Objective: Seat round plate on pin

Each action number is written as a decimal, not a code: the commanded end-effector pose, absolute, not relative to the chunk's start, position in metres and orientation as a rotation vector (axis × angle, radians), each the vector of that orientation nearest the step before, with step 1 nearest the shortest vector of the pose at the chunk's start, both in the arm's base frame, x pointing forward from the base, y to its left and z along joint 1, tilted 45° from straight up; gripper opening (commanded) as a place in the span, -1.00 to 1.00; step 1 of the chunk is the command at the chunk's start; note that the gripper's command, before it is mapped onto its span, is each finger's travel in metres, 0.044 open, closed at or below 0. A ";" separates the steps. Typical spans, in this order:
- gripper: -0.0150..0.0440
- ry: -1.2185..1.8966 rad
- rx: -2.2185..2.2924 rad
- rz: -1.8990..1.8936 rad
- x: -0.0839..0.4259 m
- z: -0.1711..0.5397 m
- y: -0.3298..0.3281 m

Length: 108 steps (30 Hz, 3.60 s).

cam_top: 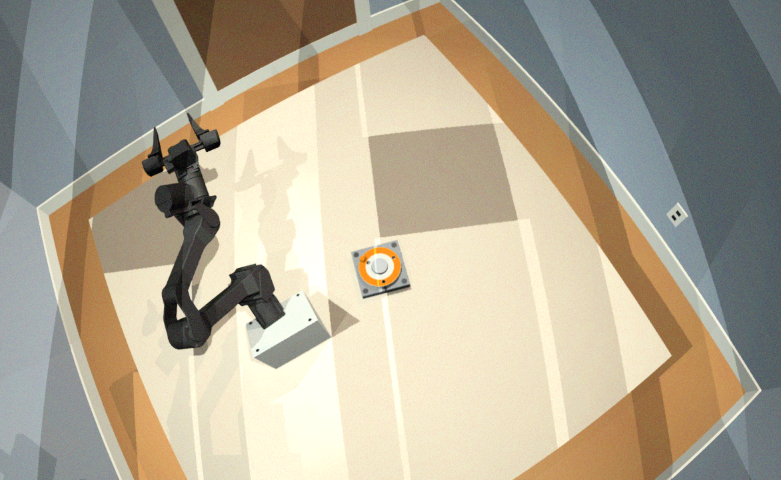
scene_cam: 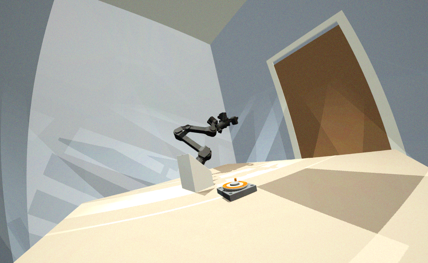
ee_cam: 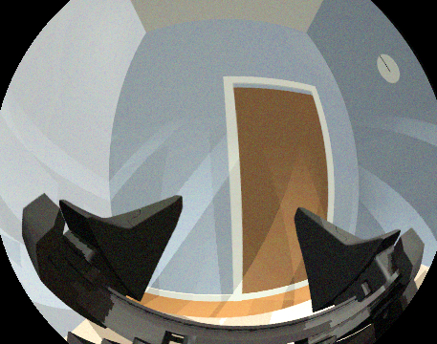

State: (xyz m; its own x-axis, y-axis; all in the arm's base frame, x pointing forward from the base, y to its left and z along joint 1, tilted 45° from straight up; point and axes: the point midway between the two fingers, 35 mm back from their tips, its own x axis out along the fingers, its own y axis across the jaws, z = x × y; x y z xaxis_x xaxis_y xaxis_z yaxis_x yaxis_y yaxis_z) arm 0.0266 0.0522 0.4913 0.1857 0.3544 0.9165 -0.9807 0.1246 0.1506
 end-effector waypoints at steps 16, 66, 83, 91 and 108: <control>-0.49 -0.155 0.394 0.613 0.250 0.379 0.119; -0.49 1.392 0.748 0.459 0.292 0.012 0.003; -0.49 1.393 0.749 0.459 0.278 0.006 0.003; -0.49 1.394 0.749 0.458 0.270 0.002 0.001; -0.49 1.394 0.749 0.458 0.259 -0.006 -0.004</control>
